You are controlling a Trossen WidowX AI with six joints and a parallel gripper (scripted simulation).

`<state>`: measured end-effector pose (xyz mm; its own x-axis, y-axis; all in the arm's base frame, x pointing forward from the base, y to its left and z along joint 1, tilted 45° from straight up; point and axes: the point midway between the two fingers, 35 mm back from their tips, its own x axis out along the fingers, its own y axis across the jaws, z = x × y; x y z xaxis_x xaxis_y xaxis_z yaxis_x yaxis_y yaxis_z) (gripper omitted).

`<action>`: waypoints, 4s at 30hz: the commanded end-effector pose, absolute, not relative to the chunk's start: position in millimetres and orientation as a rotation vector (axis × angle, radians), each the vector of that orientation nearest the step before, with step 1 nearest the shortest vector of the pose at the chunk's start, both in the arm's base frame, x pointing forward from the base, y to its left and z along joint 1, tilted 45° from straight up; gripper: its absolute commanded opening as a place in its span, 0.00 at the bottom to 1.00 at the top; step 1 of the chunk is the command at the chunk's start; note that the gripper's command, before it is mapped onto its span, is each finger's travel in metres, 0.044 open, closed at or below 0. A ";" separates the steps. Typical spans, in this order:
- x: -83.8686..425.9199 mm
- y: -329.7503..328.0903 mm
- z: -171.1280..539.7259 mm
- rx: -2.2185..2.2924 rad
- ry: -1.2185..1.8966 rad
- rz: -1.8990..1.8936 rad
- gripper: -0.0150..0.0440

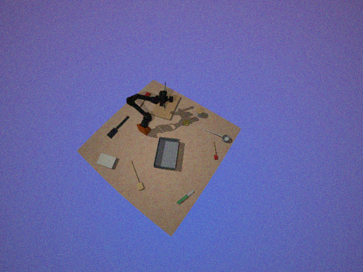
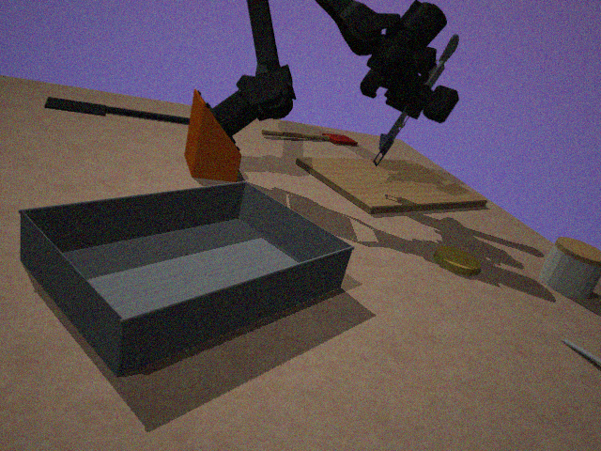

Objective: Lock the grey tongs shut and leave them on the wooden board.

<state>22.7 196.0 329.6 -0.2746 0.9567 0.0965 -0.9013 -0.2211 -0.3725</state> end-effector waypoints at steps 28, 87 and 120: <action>25.0 203.9 340.3 -0.153 -0.350 1.790 0.00; 13.0 219.2 342.2 -0.962 0.257 1.520 0.00; 16.8 254.9 312.5 -0.963 0.257 1.521 0.00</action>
<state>17.0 250.4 316.4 0.1098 0.7162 -0.6892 -0.9061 -0.2129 -0.3656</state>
